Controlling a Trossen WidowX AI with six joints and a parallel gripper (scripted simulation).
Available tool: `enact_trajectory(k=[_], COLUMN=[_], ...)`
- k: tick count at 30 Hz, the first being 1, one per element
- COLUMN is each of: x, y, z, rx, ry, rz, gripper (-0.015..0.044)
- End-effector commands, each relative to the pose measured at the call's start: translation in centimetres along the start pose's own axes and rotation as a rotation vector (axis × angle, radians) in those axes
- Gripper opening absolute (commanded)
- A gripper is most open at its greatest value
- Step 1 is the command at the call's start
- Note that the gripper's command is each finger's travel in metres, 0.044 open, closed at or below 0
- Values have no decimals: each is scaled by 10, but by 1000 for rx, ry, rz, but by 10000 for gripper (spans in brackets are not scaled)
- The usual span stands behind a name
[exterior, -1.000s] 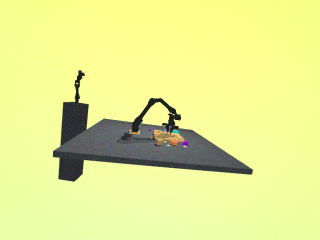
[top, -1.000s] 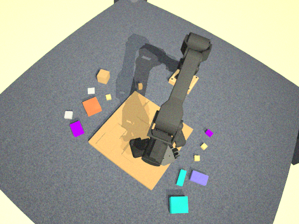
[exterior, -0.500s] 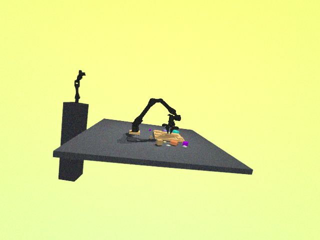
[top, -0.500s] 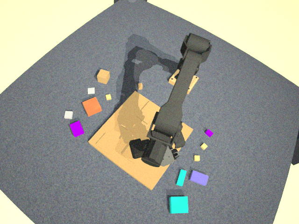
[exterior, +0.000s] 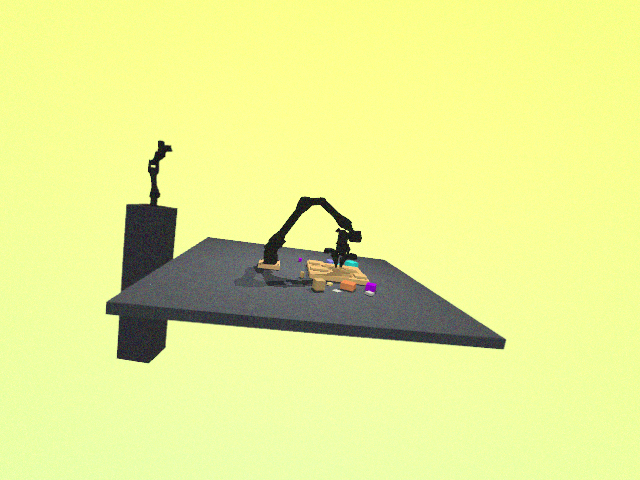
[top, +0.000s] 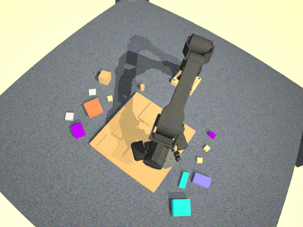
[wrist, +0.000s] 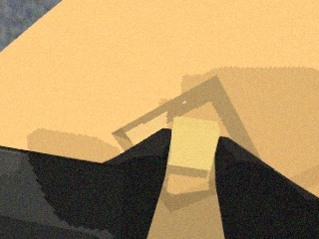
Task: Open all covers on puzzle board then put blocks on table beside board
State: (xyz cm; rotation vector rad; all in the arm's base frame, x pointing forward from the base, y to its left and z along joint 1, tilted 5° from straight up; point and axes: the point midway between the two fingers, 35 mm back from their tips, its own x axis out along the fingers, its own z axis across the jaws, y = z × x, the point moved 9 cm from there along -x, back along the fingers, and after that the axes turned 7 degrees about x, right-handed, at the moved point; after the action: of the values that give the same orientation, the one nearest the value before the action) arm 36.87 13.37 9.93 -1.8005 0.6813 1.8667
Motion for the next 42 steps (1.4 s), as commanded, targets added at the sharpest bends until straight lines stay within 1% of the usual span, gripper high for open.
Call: enact_trajectory(k=[1, 7, 42], x=[0, -2, -46], y=[0, 0, 0], z=[0, 0, 1], rx=[0, 0, -2], ry=[0, 0, -3], rz=[0, 0, 3], gripper=[80, 80, 80])
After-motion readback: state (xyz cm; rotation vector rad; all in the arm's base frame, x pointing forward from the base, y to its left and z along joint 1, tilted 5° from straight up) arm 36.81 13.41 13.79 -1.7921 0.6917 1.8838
